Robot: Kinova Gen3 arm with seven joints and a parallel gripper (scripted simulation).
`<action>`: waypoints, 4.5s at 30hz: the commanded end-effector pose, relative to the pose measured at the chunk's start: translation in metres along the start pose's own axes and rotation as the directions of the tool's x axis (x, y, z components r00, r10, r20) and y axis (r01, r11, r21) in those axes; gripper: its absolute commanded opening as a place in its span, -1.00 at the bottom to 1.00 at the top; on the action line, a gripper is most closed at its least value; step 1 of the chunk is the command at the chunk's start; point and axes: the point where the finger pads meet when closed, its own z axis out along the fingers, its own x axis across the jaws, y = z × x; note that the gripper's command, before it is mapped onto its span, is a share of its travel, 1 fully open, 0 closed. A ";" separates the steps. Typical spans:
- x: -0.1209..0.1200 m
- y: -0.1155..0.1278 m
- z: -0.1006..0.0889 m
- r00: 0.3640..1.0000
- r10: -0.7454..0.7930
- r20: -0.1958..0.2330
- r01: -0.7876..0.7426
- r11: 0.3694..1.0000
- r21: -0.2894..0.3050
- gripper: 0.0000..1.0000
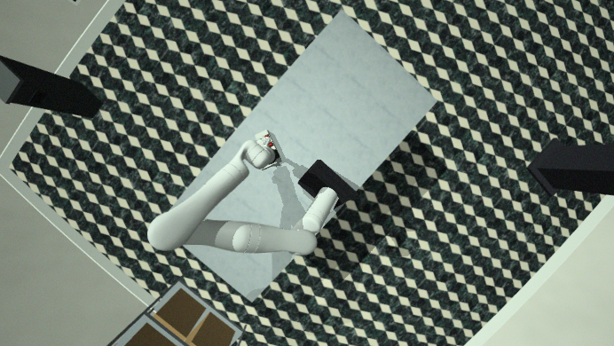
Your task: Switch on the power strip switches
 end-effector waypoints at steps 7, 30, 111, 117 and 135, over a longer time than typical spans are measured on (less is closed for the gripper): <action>0.001 0.001 0.010 1.000 0.002 -0.001 -0.002 1.000 -0.004 -1.00; 0.001 0.001 0.022 1.000 0.002 -0.001 -0.002 1.000 -0.004 -1.00; 0.001 0.000 0.022 1.000 0.002 -0.001 -0.002 1.000 -0.004 -1.00; 0.001 0.000 0.022 1.000 0.002 -0.001 -0.002 1.000 -0.004 -1.00; 0.001 0.000 0.024 1.000 0.002 -0.001 -0.002 1.000 -0.004 -1.00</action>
